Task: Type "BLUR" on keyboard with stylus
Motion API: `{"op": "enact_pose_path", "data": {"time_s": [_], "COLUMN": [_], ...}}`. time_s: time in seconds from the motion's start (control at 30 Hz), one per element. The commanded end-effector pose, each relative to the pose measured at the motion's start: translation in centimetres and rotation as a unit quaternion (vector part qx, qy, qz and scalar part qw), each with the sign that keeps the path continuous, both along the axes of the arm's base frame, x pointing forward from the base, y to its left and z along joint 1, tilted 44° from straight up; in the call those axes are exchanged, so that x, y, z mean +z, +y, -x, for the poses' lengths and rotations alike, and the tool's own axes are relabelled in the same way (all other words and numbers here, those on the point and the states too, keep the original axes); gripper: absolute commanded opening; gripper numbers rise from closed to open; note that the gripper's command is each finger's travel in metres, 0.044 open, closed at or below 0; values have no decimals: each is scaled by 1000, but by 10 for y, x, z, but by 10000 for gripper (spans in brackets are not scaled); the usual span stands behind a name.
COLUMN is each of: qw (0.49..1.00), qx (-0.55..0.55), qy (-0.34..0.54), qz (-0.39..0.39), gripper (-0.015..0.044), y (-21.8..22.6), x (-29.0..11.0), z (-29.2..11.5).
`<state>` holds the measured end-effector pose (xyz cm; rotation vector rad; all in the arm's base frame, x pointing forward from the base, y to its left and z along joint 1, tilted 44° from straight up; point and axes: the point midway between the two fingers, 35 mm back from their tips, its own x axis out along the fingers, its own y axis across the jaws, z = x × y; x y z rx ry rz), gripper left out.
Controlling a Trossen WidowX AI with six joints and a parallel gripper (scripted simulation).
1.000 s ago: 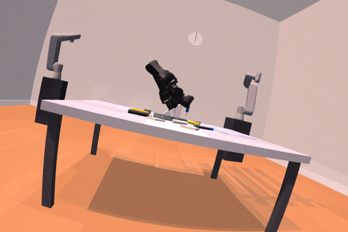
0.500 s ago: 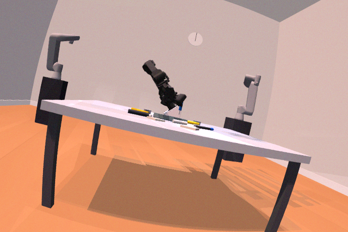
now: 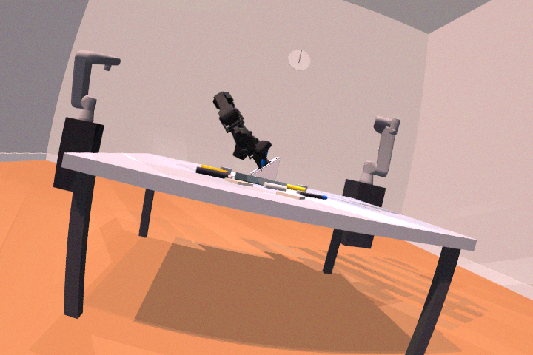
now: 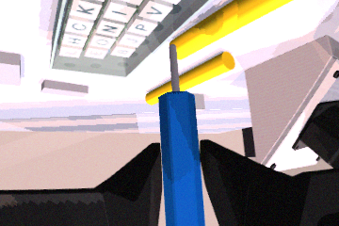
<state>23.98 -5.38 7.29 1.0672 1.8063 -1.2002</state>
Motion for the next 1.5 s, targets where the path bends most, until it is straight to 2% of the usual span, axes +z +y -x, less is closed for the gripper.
{"op": "enact_pose_path", "data": {"time_s": [0.0, 0.2, 0.3, 0.33, 1.47], "qw": [1000, 1000, 1000, 1000, 1000], "qx": [1, 1, 1, 1, 1], "qy": [1, 1, 0, 0, 1], "qz": [0, 1, 1, 1, 1], "gripper": [0, 0, 79, 81, 81], "y": [-11, -11, -14, -14, -23], "x": [-10, -11, -12, -12, -22], "z": [3, 3, 3, 3, 4]}}
